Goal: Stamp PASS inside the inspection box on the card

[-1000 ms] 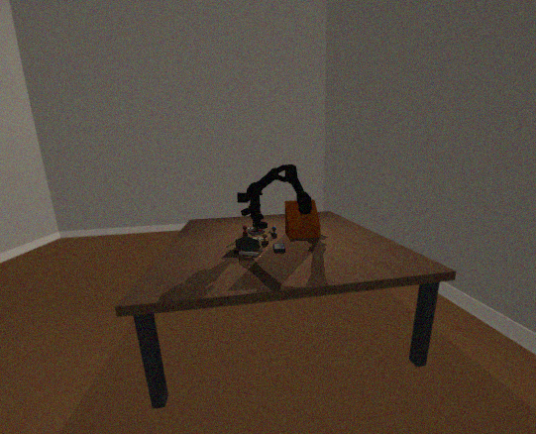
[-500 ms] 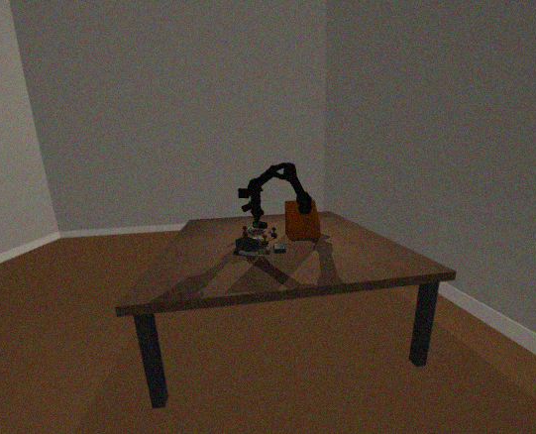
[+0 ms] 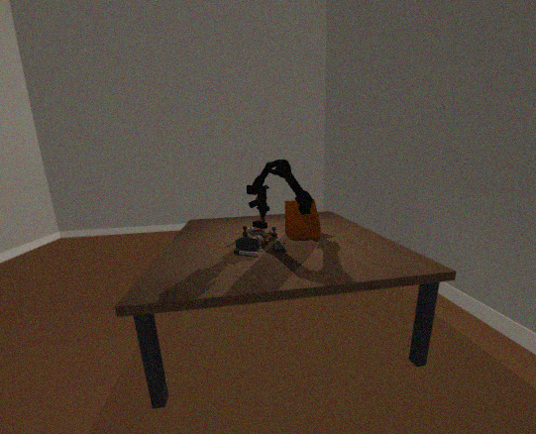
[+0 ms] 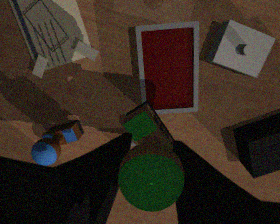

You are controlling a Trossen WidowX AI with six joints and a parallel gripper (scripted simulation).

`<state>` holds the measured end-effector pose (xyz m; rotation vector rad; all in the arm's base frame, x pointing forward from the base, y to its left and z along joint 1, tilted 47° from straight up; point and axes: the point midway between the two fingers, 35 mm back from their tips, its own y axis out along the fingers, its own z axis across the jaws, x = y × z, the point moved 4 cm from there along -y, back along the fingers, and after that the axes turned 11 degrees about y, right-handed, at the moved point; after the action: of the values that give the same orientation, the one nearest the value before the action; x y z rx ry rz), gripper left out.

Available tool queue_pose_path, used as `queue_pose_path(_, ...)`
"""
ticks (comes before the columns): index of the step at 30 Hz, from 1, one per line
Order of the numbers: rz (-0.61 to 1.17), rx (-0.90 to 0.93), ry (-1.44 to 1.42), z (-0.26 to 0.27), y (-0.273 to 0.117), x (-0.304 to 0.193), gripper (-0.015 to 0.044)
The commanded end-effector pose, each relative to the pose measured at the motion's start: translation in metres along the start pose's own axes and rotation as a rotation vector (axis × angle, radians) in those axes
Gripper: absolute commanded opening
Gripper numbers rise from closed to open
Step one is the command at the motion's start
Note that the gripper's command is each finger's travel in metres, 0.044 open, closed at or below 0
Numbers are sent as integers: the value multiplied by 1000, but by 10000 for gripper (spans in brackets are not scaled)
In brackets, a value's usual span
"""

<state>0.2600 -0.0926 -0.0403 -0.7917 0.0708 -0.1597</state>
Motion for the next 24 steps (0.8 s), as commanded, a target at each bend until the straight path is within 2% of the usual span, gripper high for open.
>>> queue_pose_path(1,7,1,-5,-20,2,-16,0)
queue_pose_path(10,11,27,-13,-58,8,-53,0)
queue_pose_path(24,10,26,-12,-59,24,-53,0)
